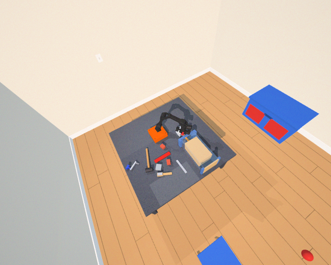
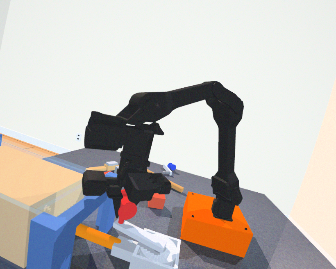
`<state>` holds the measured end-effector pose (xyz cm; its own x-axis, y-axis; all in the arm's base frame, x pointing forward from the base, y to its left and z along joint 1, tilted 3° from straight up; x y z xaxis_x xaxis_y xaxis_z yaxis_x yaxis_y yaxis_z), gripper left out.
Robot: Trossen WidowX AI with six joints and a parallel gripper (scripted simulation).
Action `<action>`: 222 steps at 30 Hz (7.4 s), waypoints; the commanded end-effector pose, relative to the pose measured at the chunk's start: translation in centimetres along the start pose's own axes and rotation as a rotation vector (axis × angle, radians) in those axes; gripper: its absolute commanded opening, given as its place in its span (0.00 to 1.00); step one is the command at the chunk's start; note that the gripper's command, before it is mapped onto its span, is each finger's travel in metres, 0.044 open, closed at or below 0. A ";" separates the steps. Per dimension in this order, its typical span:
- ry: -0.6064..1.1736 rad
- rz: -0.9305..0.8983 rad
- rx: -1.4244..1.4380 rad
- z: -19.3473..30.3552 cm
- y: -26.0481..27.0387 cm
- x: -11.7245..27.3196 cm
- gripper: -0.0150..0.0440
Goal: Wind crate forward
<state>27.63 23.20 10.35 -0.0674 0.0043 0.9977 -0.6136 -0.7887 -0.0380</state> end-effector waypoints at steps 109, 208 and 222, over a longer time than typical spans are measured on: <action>-0.023 0.030 0.009 -12.5 -4.8 0.4 0.25; -0.028 0.023 0.009 -19.1 4.3 0.2 0.25; -0.028 0.022 0.009 -19.0 6.0 0.1 0.25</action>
<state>9.75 31.24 9.51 -0.0768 -0.0569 0.9954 -0.6052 -0.7908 -0.0919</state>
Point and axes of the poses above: the point midway between the two fingers, 35 mm back from their tips, its own x axis back along the fingers, its own y axis across the jaws, z = x × y, the point moved 1 cm from there along x, back along the fingers, and after that the axes turned 15 degrees about x, right-handed, at the moved point
